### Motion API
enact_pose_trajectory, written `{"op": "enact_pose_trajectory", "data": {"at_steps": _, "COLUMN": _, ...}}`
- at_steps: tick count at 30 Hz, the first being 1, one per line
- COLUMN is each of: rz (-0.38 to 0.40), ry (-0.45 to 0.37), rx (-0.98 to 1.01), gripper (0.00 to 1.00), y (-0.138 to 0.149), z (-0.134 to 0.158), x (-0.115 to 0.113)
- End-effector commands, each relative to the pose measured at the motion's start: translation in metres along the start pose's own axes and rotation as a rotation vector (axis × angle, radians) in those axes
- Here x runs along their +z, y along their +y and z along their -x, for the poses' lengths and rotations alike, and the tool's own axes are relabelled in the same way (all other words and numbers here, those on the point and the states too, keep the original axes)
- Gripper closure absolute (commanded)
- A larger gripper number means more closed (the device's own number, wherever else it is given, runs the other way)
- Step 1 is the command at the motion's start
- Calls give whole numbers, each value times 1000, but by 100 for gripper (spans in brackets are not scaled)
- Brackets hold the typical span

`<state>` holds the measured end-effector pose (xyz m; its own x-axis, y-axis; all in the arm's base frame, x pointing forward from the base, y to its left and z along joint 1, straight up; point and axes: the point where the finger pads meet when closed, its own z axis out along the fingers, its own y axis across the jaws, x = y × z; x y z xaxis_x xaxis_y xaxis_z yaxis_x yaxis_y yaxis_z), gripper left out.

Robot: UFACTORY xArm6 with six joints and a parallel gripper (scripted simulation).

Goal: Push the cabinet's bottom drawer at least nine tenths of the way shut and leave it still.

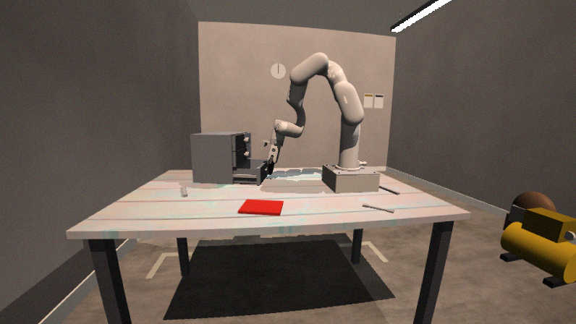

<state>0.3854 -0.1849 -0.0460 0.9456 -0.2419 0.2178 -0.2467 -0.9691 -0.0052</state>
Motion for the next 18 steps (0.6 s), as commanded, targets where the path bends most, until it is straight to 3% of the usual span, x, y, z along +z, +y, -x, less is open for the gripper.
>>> {"op": "enact_pose_trajectory", "data": {"at_steps": 1, "rz": 6, "ry": -17, "rx": 1, "gripper": 100, "y": 0, "z": -4, "x": 0}}
{"op": "enact_pose_trajectory", "data": {"at_steps": 18, "rz": 6, "ry": -11, "rx": 1, "gripper": 100, "y": 0, "z": -4, "x": 0}}
